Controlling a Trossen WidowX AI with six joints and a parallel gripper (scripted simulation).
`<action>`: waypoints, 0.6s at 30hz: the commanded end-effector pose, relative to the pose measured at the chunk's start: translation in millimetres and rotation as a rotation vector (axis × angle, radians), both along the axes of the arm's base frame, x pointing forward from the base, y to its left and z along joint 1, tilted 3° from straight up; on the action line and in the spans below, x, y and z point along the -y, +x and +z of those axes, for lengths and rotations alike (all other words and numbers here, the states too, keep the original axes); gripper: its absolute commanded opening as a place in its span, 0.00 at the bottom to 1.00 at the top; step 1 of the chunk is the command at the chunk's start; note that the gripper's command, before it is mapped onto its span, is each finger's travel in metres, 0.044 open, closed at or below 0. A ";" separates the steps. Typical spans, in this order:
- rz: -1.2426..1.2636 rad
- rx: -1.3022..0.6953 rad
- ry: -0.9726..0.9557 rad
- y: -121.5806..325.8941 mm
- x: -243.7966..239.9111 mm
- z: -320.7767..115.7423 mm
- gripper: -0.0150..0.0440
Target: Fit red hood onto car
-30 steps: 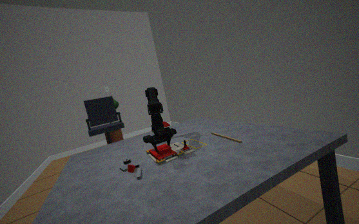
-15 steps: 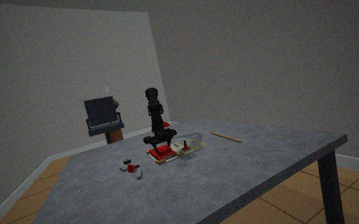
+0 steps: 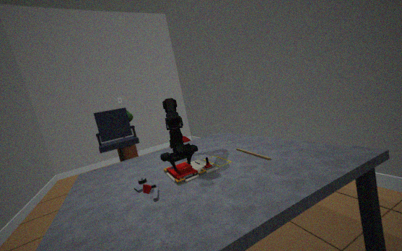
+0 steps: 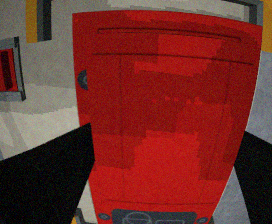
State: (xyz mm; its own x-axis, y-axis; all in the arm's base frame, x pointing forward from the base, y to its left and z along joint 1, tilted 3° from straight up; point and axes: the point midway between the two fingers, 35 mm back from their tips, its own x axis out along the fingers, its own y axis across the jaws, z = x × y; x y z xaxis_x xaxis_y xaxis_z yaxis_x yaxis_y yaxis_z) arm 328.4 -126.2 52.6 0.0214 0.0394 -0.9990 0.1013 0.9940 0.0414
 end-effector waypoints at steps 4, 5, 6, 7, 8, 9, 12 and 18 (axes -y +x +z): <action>0.000 0.000 0.000 0.0 0.0 0.1 0.97; 0.000 0.000 0.000 0.0 0.0 0.1 1.00; 0.000 0.000 0.000 0.0 0.0 0.1 1.00; 0.000 0.000 0.000 0.0 0.0 0.1 1.00; 0.000 0.000 0.000 0.2 0.2 1.7 1.00; 0.000 0.000 0.000 0.5 0.5 5.0 1.00; 0.000 0.000 0.002 1.4 1.9 22.9 1.00; 0.000 0.000 0.005 -1.2 3.4 68.8 1.00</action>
State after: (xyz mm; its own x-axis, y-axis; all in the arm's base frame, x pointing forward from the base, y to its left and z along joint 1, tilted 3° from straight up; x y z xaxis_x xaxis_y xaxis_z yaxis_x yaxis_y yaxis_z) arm 328.8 -129.6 98.7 0.0085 0.0451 -0.9989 0.1043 0.9935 0.0458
